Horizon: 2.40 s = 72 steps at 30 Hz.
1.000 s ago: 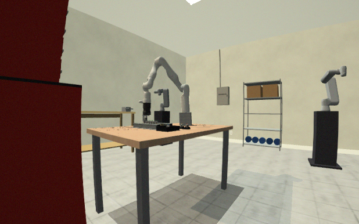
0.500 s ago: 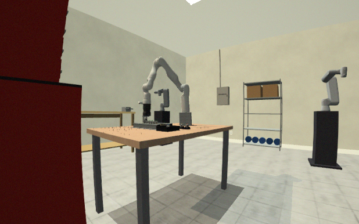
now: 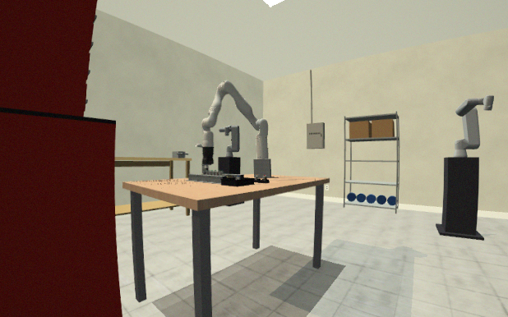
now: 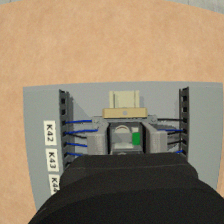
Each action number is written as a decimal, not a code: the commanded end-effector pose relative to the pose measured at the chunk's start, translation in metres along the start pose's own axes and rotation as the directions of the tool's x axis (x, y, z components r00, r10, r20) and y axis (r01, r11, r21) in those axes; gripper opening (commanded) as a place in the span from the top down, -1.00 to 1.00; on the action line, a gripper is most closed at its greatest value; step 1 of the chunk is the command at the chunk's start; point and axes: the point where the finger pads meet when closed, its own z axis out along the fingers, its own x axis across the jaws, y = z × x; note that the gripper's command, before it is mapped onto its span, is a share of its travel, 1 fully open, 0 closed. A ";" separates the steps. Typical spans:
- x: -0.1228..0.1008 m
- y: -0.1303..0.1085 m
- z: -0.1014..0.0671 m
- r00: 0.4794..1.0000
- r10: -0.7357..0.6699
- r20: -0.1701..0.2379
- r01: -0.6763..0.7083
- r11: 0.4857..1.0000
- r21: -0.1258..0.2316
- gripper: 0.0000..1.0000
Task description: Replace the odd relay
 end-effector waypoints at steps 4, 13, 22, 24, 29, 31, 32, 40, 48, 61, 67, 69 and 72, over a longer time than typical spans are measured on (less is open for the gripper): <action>0.000 0.000 -0.002 1.000 0.003 0.002 -0.003 1.000 0.001 1.00; 0.000 0.000 -0.004 1.000 0.011 0.002 -0.011 1.000 0.001 1.00; -0.001 -0.001 -0.004 1.000 0.004 0.005 -0.004 1.000 0.002 1.00; -0.001 0.000 -0.004 1.000 0.006 0.004 -0.006 1.000 0.002 1.00; 0.001 0.000 -0.005 1.000 0.010 0.002 -0.010 1.000 0.001 1.00; 0.001 0.000 -0.006 1.000 0.012 0.002 -0.012 1.000 0.001 1.00; 0.001 0.000 -0.006 1.000 0.013 0.002 -0.013 1.000 0.001 1.00; -0.001 0.000 -0.006 1.000 0.005 0.005 -0.005 1.000 0.002 1.00; 0.002 0.000 -0.006 1.000 0.012 0.002 -0.012 1.000 0.001 1.00; 0.001 0.000 -0.007 1.000 0.009 0.004 -0.009 1.000 0.002 1.00; 0.002 0.000 -0.007 1.000 0.013 0.002 -0.013 1.000 0.001 1.00; -0.001 -0.001 -0.006 1.000 0.001 0.008 -0.001 1.000 0.002 1.00; -0.001 -0.001 -0.006 1.000 0.004 0.006 -0.004 1.000 0.002 1.00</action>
